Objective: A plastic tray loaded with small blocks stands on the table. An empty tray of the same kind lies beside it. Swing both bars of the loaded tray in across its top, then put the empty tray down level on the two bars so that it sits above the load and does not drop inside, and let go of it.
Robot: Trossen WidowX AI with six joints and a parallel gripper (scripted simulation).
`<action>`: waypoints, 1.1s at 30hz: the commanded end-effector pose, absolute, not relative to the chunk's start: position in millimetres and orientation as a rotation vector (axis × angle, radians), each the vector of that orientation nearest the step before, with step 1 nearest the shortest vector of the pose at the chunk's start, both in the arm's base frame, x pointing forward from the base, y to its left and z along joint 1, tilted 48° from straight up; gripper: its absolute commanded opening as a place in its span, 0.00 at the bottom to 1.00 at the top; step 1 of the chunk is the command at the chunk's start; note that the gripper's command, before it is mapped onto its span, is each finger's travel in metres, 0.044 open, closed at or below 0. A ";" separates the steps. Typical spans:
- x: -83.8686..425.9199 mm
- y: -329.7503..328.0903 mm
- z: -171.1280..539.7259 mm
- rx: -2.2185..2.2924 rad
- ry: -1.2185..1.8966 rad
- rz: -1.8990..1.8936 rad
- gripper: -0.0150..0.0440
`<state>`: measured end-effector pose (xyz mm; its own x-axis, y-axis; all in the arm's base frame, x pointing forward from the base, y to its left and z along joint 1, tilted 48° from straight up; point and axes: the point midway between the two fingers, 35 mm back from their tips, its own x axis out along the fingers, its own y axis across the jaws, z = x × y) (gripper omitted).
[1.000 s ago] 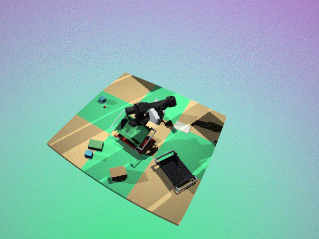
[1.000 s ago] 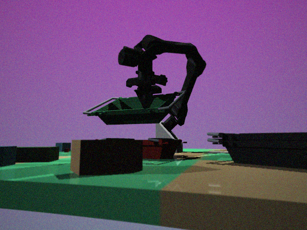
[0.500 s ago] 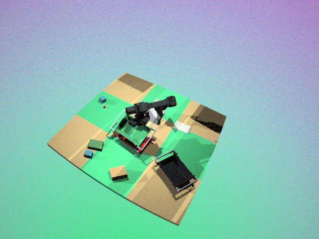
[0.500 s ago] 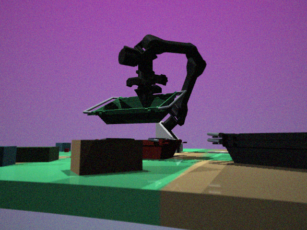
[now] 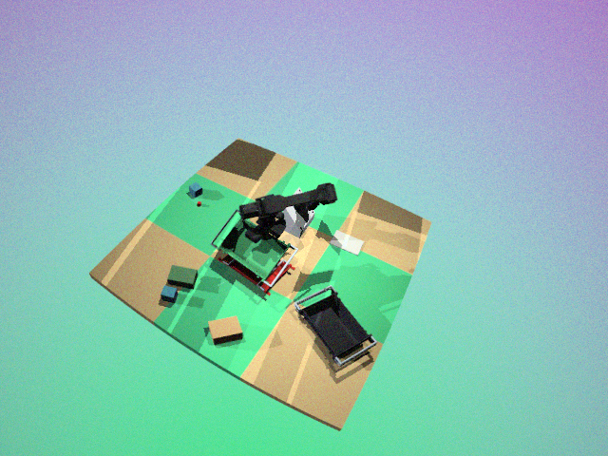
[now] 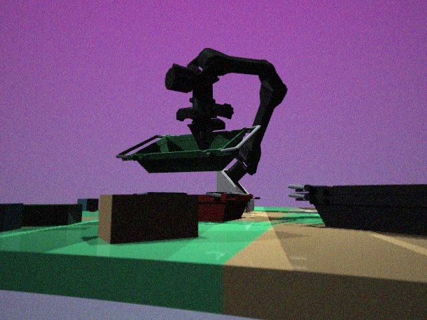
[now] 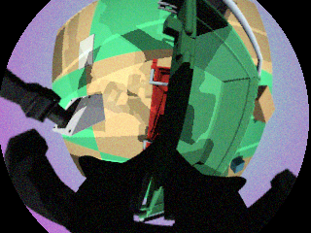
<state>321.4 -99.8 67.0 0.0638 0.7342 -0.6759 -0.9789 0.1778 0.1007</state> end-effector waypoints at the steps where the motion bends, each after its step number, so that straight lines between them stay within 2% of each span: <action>1: 321.8 -102.8 71.3 -0.444 0.680 1.339 0.25; 33: 325.7 -76.7 45.6 -0.445 0.679 1.339 0.25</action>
<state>324.2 -76.2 45.1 0.0608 0.7350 -0.6753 -0.9796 0.1737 0.1008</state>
